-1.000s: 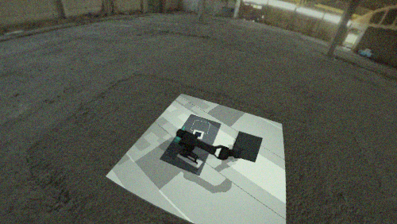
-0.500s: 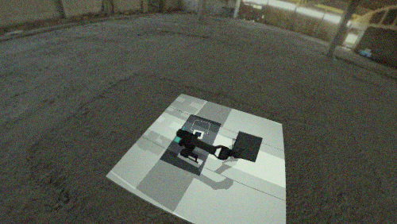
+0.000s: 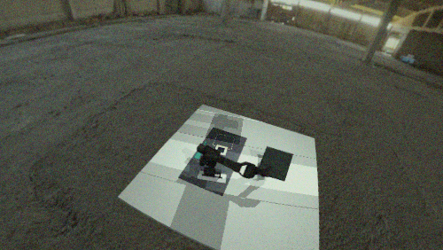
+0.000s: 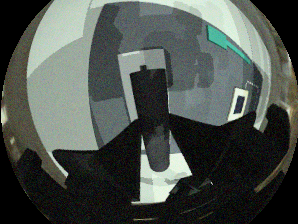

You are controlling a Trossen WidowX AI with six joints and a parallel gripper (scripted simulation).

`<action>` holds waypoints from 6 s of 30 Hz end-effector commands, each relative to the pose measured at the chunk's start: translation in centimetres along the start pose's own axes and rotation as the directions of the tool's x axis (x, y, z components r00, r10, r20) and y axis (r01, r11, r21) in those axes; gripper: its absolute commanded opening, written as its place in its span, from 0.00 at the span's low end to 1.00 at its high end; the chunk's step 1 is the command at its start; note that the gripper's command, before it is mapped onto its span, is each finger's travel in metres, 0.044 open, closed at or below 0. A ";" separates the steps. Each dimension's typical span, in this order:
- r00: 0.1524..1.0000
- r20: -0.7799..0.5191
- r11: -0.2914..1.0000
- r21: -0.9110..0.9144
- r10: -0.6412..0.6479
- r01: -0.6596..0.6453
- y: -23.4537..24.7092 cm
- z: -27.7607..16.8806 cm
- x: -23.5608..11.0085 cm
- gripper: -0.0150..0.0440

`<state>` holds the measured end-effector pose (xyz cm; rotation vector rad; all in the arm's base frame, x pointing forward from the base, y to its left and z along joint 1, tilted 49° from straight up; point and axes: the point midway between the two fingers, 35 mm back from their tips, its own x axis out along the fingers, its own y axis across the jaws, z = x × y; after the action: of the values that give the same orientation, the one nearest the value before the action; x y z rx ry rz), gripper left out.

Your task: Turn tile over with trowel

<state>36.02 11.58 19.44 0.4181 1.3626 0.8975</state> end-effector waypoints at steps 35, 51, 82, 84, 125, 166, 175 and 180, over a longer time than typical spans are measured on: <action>1.000 -0.001 0.707 -0.707 0.002 -0.002 0.1 0.0 0.1 0.47; 1.000 -0.001 0.707 -0.707 0.002 -0.002 0.1 0.0 0.1 0.71; 0.999 0.043 0.949 -0.314 -0.011 0.024 0.0 -0.3 -4.0 0.71; 0.999 0.044 0.969 -0.247 -0.011 0.022 -0.1 -0.3 -4.0 0.71; 0.999 0.048 0.390 0.920 -0.022 -0.035 -0.3 -0.5 -4.4 0.71; 0.998 0.050 -0.689 0.723 -0.030 -0.057 -0.5 -0.7 -4.6 0.71; 0.999 0.038 -0.701 0.711 -0.022 -0.042 -0.5 -0.6 -3.4 0.71; 0.999 0.029 -0.710 0.704 -0.017 -0.032 -0.5 -0.6 -2.6 0.71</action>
<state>35.77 8.69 21.10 2.0772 1.7403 -1.1776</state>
